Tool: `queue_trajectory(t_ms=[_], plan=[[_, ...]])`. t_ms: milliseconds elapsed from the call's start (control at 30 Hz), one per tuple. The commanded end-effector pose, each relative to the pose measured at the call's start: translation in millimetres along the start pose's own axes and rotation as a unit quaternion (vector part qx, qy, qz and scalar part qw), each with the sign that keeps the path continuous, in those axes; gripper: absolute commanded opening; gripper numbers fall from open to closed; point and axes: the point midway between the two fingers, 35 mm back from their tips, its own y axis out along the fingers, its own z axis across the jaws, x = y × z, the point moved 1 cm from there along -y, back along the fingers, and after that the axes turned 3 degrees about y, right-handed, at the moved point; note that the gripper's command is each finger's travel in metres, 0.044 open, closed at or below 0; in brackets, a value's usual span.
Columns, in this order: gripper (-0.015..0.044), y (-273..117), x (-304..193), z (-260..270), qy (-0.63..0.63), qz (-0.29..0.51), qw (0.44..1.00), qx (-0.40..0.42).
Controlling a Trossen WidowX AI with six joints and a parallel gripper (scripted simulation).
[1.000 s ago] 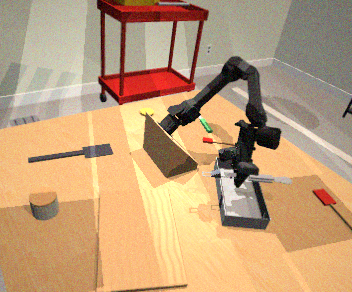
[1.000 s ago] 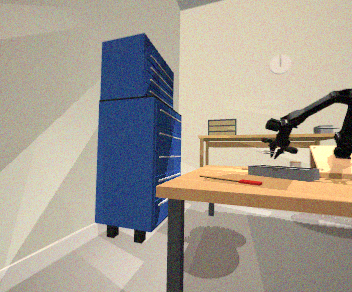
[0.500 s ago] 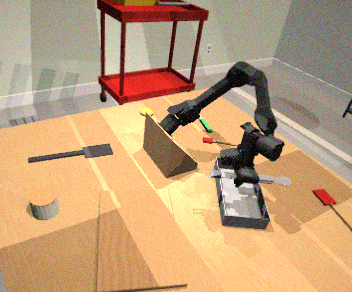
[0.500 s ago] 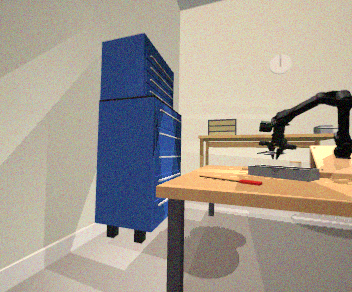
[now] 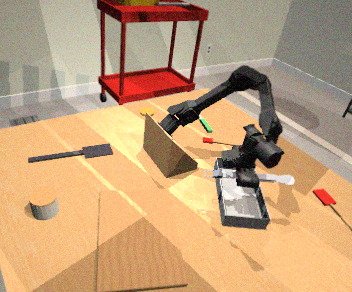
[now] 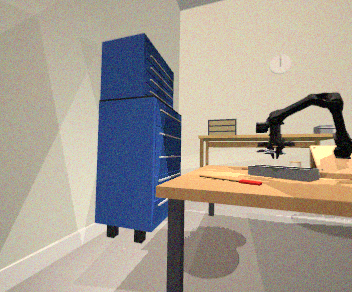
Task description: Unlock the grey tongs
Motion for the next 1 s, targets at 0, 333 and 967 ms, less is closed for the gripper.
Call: queue_trajectory(t_ms=[0, 333, 967], plan=[[-0.015, -1.2, -1.8, 0.7, -0.002, 0.004, 1.0, -0.002], [-0.015, -12.2, 16.8, 29.7, -0.078, -0.005, 0.997, 0.005], [-0.015, -41.4, 72.8, 93.2, -0.279, -0.009, 0.96, 0.006]])
